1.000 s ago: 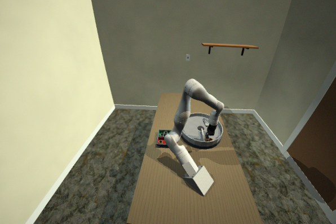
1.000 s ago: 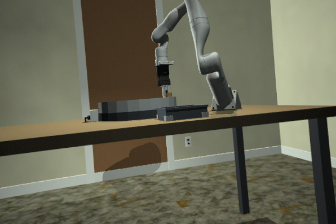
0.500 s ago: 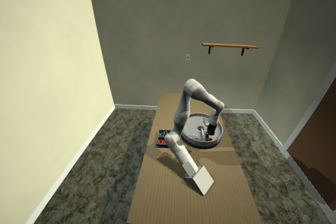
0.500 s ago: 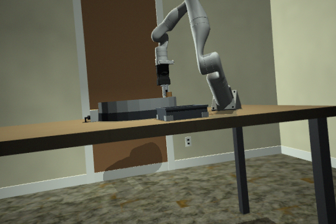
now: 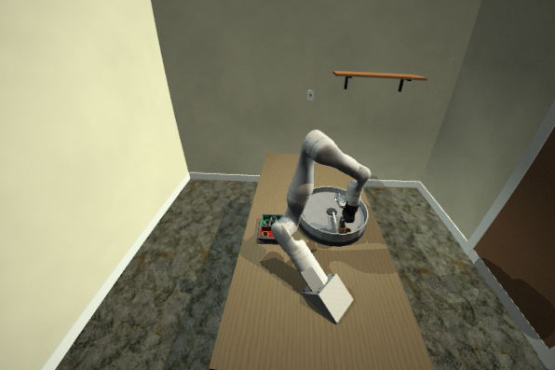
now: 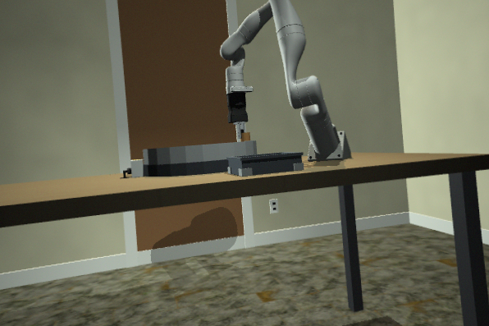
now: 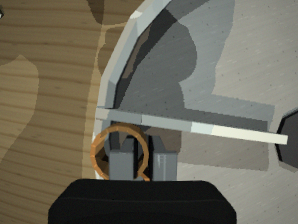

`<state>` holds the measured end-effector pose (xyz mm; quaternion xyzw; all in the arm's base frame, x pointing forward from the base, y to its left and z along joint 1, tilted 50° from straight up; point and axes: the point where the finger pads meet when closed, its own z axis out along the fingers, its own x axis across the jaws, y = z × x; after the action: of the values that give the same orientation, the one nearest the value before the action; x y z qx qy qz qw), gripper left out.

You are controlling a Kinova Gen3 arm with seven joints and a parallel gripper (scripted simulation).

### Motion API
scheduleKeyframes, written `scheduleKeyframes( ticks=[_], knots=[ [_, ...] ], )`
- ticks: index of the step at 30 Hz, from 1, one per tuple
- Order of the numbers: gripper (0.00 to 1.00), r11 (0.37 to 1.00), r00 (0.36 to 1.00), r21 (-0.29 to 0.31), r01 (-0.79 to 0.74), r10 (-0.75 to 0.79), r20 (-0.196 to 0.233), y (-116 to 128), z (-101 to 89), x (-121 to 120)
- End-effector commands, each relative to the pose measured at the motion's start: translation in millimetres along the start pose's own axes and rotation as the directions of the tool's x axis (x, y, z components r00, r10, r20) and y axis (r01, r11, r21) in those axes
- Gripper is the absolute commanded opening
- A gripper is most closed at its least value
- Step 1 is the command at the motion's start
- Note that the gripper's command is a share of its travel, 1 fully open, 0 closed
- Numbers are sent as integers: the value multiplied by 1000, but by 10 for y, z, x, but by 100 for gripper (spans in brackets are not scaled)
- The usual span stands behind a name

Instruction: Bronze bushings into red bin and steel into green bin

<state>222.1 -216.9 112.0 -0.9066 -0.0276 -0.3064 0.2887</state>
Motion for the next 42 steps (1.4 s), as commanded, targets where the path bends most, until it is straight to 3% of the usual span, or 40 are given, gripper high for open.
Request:
scheduleKeyframes(
  ticks=[1,36,42],
  knots=[
    [0,1000,1000,-2,-1,1,0,4,-15,-1],
    [0,1000,1000,-2,-1,1,0,4,-105,-1],
    [0,1000,1000,-2,-1,1,0,3,-336,-1]
  ],
)
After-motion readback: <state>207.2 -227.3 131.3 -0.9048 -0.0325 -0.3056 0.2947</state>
